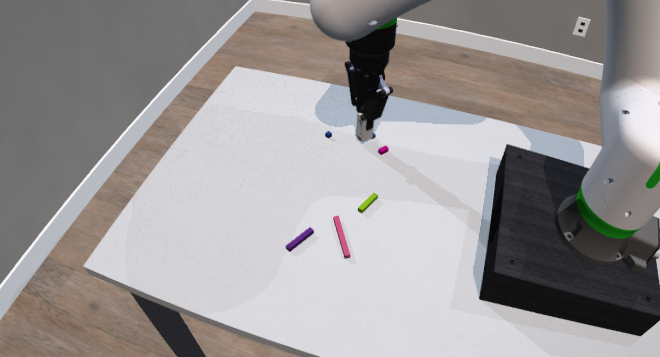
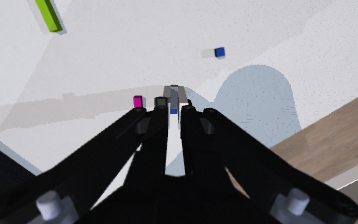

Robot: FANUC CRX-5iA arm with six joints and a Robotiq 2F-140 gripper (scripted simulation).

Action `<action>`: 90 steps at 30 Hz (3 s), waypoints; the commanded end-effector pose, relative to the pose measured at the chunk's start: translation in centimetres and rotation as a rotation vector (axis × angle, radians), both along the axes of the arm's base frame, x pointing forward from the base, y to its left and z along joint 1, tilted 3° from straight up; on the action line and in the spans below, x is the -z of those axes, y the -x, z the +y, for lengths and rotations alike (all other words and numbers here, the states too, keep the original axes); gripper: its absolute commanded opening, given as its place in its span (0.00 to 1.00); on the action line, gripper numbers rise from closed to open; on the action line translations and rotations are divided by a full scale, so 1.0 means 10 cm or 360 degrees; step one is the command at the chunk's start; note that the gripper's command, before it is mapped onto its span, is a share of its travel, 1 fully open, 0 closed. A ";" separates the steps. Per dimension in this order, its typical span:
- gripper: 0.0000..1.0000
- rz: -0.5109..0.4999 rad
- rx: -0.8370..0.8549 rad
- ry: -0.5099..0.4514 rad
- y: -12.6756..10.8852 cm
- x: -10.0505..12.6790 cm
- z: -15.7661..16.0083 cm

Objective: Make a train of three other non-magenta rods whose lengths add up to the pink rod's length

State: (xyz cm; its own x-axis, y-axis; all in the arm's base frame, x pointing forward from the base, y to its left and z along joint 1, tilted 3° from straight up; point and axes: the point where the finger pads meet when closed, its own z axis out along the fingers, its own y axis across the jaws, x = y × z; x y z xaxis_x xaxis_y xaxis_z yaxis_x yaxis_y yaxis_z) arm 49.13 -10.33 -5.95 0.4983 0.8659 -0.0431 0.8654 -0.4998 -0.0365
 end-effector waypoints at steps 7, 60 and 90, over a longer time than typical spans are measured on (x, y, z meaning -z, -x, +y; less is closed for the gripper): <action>0.03 -0.0001 0.0000 0.0000 0.00 0.00 0.00; 0.03 -0.0001 0.0000 0.0000 0.00 0.12 0.00; 0.03 -0.0001 0.0000 0.0000 0.00 0.12 0.00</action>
